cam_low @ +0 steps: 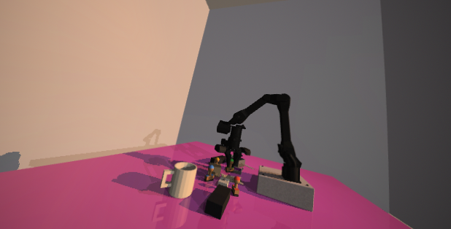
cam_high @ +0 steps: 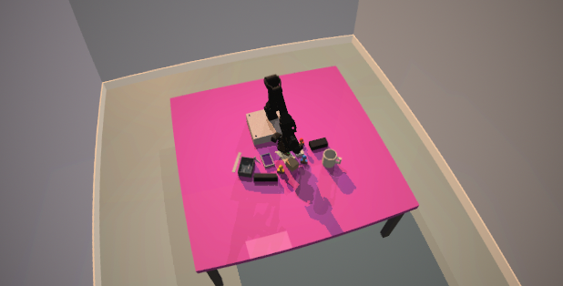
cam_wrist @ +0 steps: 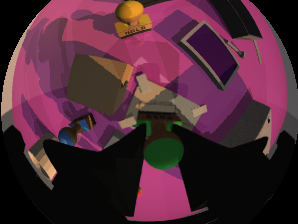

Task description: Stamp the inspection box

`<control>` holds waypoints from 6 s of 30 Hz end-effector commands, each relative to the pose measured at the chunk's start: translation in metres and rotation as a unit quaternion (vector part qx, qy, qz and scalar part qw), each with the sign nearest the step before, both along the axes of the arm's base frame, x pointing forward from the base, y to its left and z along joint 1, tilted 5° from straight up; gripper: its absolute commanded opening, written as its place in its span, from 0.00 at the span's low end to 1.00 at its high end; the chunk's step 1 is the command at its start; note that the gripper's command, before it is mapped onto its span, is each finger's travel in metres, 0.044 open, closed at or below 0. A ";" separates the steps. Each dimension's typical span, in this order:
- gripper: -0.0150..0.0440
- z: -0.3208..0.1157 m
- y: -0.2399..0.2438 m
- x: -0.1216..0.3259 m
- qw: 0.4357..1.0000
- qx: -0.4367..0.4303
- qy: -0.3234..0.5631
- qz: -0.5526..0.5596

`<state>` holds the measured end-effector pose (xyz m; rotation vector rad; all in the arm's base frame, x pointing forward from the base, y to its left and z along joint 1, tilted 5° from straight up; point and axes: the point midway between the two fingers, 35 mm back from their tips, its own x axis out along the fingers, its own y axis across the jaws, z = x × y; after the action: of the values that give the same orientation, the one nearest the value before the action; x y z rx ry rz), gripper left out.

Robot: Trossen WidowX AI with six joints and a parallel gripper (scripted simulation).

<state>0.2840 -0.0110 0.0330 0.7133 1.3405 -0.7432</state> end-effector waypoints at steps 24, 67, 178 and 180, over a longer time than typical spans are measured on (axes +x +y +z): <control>0.25 -0.020 -0.002 -0.002 1.000 -0.002 0.002 0.004; 0.25 -0.030 -0.003 -0.002 1.000 -0.002 0.001 0.004; 0.25 0.002 0.000 -0.002 1.000 -0.002 0.001 0.004; 0.25 0.005 0.000 -0.002 1.000 -0.002 0.001 0.004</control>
<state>0.2794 -0.0111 0.0306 0.7017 1.3527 -0.7395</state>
